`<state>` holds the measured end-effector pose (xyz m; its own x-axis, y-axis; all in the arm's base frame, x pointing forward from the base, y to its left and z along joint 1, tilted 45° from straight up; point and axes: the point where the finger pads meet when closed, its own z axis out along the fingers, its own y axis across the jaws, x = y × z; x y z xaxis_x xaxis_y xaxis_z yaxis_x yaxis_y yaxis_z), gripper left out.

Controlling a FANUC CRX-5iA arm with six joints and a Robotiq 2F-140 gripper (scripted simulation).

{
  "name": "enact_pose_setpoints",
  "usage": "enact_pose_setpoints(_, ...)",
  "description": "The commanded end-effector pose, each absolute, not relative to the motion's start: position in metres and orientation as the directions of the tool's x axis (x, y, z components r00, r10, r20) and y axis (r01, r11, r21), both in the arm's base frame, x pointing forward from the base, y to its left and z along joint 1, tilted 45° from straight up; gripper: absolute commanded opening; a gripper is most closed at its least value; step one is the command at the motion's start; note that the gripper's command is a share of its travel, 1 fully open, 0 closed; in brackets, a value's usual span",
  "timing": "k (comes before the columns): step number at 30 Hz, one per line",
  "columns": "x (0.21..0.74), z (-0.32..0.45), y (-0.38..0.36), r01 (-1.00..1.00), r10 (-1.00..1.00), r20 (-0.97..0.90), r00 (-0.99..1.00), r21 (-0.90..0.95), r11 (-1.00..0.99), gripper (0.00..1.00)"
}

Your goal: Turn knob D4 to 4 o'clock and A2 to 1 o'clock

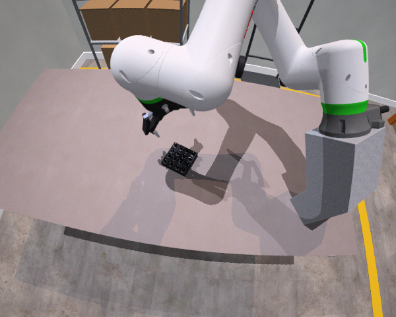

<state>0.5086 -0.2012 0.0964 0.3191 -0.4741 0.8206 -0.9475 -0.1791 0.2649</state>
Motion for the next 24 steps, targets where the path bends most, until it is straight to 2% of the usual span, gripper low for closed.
enact_pose_setpoints(1, 0.514, 0.056, -0.193, -0.904, -0.478, 0.776, 0.410, 0.278, -0.325, 1.00)
enact_pose_setpoints(12, 0.494, -0.022, -0.155, -0.773, -0.471, 0.651, 0.595, 0.304, -0.557, 1.00)
enact_pose_setpoints(24, 0.492, -0.027, -0.152, -0.763, -0.469, 0.641, 0.607, 0.304, -0.571, 1.00)
